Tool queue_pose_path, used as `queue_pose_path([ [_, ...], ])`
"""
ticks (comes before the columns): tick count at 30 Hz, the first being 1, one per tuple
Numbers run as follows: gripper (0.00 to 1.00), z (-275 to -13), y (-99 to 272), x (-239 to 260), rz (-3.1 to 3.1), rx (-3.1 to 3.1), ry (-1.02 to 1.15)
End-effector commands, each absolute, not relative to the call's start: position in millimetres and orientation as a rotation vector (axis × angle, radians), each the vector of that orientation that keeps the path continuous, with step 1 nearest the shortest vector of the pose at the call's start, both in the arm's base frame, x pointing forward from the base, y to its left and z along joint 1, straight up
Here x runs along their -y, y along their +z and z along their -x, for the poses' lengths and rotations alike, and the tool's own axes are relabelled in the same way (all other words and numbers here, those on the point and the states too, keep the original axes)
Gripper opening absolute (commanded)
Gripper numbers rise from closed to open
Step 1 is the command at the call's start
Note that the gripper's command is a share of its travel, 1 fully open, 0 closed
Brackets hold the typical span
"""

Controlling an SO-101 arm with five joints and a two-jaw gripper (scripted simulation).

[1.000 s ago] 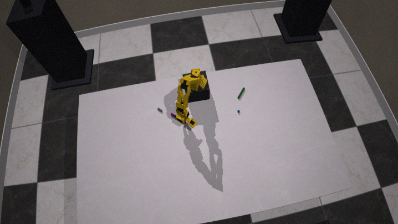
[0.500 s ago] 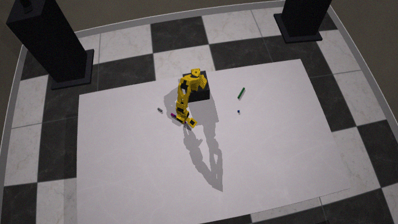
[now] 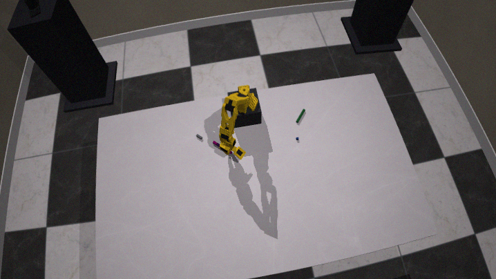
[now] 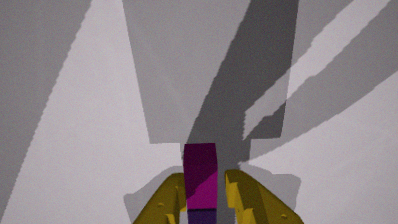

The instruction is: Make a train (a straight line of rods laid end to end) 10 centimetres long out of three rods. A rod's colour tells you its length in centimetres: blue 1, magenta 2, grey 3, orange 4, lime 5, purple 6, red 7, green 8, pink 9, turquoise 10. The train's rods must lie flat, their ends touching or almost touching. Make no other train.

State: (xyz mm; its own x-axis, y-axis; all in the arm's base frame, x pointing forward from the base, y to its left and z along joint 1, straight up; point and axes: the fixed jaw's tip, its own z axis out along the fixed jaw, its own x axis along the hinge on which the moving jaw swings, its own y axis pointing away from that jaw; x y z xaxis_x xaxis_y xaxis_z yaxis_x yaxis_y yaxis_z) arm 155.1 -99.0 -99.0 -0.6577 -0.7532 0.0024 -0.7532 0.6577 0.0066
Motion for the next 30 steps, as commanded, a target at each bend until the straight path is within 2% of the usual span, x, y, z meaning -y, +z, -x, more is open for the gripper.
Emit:
queue_pose_path([
  [1,0.09,-154.1,-99.9,100.4,-1.293,2.86,-0.007],
  [15,0.17,-154.1,-99.9,100.4,-1.293,2.86,-0.007],
  [30,0.17,-151.6,-98.6,98.1,-1.293,2.86,-0.007],
])
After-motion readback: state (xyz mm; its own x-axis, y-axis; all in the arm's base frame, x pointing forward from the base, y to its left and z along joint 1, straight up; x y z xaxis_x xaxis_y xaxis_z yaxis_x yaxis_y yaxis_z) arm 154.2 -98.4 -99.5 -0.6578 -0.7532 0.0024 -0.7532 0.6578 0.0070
